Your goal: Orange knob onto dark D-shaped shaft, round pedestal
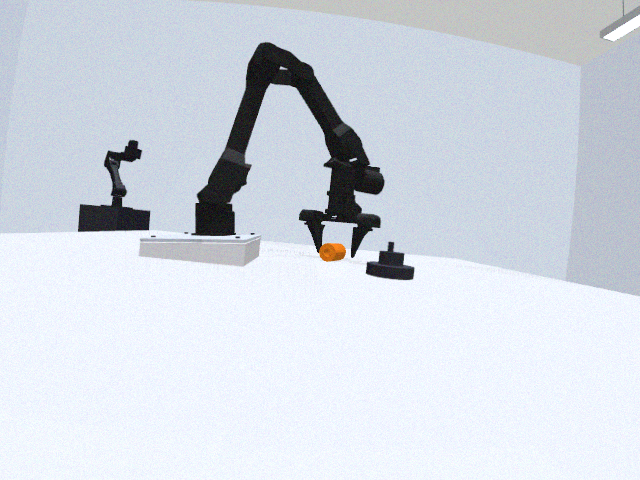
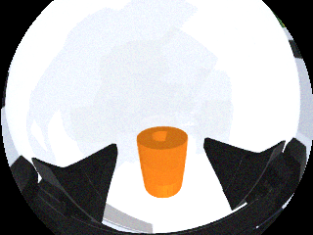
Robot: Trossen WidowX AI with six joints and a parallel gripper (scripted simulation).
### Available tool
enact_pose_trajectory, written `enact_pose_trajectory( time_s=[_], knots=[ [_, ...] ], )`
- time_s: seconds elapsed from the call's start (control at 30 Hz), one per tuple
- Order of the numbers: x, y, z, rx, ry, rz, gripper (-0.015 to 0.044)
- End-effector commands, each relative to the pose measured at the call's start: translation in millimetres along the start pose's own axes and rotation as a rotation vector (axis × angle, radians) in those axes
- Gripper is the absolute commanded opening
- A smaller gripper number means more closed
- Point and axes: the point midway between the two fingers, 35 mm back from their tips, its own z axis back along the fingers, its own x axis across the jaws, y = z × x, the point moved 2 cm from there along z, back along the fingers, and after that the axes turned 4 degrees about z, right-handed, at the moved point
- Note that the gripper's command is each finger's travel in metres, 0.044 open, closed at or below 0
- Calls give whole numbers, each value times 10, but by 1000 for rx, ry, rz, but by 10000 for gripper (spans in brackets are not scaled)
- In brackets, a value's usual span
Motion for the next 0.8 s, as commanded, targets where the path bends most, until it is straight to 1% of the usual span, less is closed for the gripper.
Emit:
enact_pose_trajectory(
  time_s=[0.0,0.1,0.13,0.47,0.77],
  knots=[
    [1,4,-24,2,2,2,335],
    [1,4,-24,2,2,2,256],
    [1,4,-24,2,2,2,240],
    [1,4,-24,2,2,2,240],
    [1,4,-24,2,2,2,180]
  ],
)
